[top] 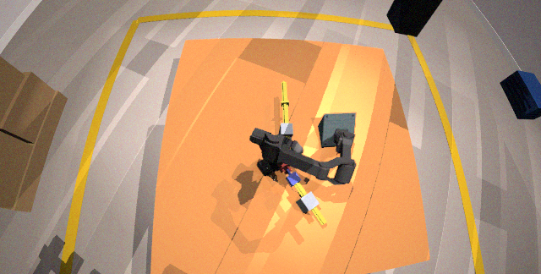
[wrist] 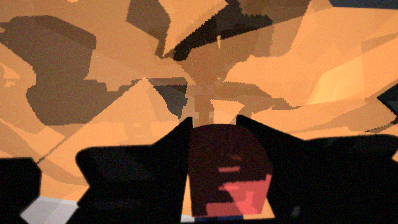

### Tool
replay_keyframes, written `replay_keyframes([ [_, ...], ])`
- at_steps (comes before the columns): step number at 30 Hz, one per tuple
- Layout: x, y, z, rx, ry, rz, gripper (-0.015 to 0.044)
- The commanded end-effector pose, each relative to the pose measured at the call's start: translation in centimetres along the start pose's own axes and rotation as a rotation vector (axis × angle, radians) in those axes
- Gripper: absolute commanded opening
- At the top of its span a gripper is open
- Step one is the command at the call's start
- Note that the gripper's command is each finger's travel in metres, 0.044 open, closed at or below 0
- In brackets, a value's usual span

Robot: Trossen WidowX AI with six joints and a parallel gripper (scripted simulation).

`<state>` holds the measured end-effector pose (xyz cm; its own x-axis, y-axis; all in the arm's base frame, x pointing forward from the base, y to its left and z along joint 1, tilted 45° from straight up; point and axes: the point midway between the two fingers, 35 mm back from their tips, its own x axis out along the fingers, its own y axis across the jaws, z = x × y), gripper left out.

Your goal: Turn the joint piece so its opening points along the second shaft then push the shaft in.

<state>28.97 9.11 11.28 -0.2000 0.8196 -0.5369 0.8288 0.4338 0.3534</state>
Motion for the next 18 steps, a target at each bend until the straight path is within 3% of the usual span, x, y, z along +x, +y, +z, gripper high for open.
replay_keyframes([
  [1,0.08,0.0,-0.01,0.004,0.003,0.003,0.0182],
  [11,0.0,0.0,0.0,0.0,0.0,0.0,0.0147],
  [16,0.0,0.0,0.0,0.0,0.0,0.0,0.0016],
  [18,0.0,0.0,0.0,0.0,0.0,0.0,0.0],
])
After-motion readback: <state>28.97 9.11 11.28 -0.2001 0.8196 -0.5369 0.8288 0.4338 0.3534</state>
